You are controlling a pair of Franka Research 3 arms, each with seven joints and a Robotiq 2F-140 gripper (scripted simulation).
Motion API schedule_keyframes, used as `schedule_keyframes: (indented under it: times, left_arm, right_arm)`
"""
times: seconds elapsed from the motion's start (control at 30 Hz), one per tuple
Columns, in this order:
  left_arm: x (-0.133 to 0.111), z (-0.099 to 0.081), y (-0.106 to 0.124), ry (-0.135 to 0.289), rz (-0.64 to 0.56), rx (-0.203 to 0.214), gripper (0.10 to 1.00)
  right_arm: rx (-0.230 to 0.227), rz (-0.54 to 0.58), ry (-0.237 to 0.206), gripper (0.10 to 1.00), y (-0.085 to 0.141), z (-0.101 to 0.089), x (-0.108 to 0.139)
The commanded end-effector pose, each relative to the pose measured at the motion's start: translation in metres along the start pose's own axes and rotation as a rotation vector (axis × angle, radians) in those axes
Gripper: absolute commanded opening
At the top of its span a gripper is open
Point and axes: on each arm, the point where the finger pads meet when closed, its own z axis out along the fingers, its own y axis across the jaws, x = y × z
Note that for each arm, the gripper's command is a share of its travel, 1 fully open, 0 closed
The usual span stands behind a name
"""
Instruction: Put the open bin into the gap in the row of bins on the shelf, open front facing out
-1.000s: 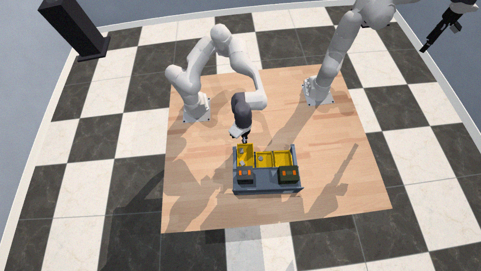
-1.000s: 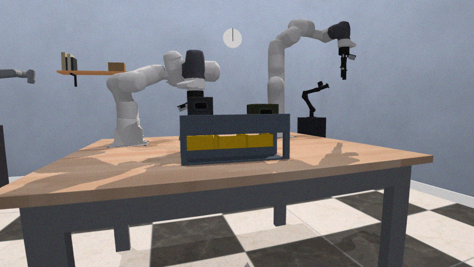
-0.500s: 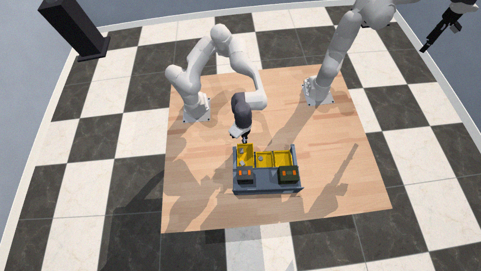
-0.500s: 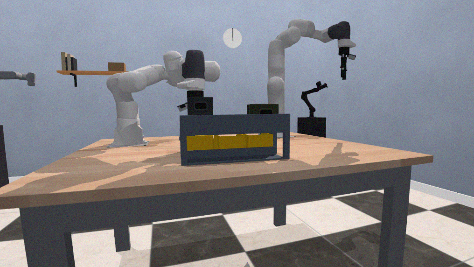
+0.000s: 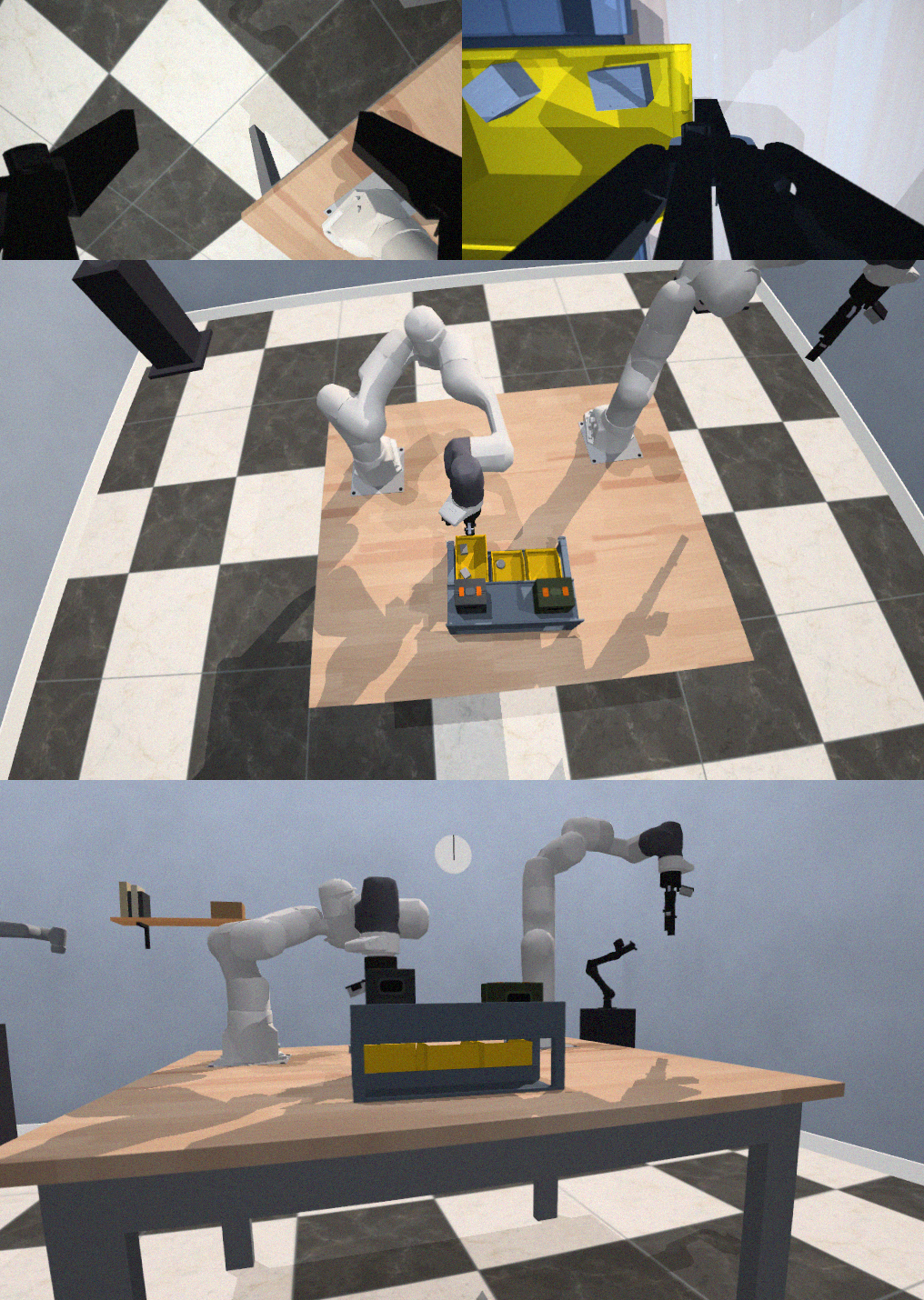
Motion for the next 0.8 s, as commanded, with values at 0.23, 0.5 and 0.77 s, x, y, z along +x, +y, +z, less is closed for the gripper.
schedule_keyframes:
  times: [0.23,0.5,0.77]
  left_arm:
    - [0.0,-0.0001,0.0,0.0,0.0,0.0,1.0]
    - [0.0,-0.0001,0.0,0.0,0.0,0.0,1.0]
    - [0.0,-0.0001,0.0,0.0,0.0,0.0,1.0]
  right_arm:
    - [0.0,-0.004,-0.001,0.099,-0.0022,0.0002,-0.0003]
    - [0.0,-0.004,-0.001,0.099,-0.0049,0.0002,-0.0003]
    - [0.0,-0.004,-0.001,0.099,-0.008,0.0002,-0.0003]
